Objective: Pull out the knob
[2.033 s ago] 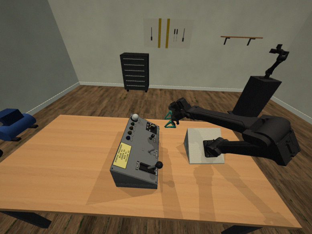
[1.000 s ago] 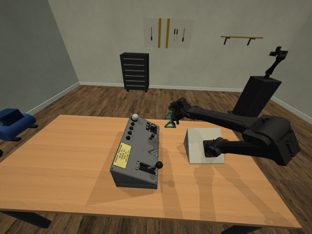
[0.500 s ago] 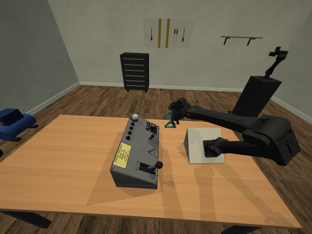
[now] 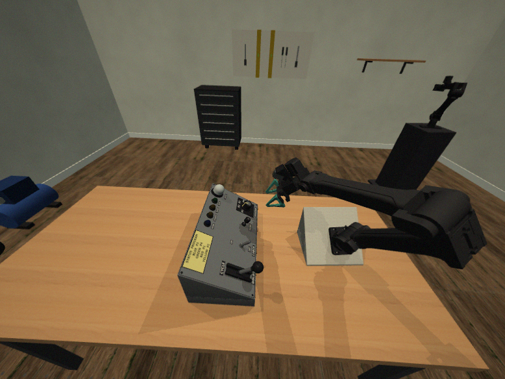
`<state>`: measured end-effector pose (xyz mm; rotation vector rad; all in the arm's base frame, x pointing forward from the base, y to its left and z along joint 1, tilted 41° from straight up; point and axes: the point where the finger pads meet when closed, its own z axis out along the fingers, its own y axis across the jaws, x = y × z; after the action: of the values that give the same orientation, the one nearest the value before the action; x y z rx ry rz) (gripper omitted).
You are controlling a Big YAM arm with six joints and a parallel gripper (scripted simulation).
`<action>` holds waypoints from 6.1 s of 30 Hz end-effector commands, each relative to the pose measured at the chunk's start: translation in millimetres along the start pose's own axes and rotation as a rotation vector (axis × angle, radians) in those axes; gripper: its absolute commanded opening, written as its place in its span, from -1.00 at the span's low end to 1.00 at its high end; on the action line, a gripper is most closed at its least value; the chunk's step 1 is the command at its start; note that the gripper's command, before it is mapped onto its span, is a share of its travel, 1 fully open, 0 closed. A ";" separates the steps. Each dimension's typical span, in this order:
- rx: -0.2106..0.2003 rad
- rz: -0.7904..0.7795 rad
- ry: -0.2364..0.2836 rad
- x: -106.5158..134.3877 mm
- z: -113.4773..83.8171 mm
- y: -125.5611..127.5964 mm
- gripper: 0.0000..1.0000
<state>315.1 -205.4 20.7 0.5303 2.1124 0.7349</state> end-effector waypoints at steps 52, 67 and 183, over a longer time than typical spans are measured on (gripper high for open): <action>0.009 -0.090 -0.048 -42.0 -1.9 -6.3 1.00; 0.009 -0.090 -0.048 -42.0 -1.9 -6.3 1.00; 0.017 0.000 0.387 -50.6 -5.4 54.3 1.00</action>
<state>344.9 -183.8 79.3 0.3852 2.4894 0.8934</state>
